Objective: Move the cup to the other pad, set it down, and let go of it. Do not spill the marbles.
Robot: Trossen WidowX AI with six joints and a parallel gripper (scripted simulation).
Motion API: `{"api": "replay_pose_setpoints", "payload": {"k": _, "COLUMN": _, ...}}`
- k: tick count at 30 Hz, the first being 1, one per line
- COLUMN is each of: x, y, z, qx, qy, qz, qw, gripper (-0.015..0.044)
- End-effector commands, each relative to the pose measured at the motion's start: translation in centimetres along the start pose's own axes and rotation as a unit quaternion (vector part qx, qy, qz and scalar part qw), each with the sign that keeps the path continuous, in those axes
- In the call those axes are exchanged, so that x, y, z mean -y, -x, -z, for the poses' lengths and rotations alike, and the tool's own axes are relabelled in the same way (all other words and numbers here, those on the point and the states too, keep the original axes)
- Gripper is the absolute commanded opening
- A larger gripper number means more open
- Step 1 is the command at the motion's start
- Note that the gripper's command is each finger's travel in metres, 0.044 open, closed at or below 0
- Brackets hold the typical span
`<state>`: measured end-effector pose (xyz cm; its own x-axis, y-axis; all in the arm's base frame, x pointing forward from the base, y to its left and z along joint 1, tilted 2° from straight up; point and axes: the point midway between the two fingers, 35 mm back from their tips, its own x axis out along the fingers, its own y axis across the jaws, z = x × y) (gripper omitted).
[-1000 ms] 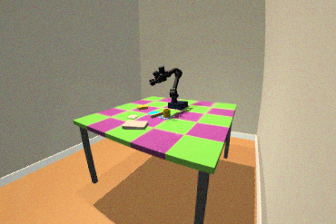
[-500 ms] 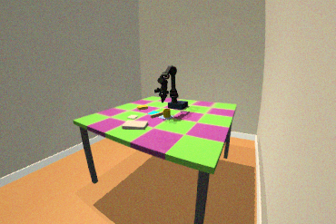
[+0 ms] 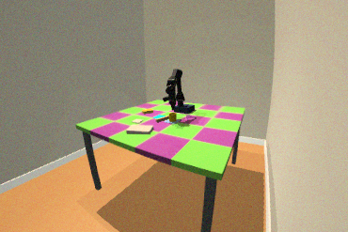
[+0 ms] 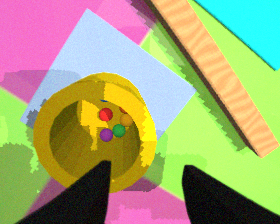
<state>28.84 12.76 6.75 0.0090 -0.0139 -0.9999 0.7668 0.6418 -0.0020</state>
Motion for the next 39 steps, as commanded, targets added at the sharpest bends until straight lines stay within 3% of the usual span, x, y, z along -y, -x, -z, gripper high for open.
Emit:
{"api": "replay_pose_setpoints", "payload": {"k": 1, "x": 0.1, "y": -0.5, "z": 0.1, "qx": -0.001, "qy": -0.004, "qz": 0.007, "qw": 1.000, "gripper": 0.0167}}
{"api": "replay_pose_setpoints", "payload": {"k": 39, "x": 0.3, "y": -6.4, "z": 0.0, "qx": -0.001, "qy": -0.004, "qz": 0.007, "qw": 1.000, "gripper": 0.0167}}
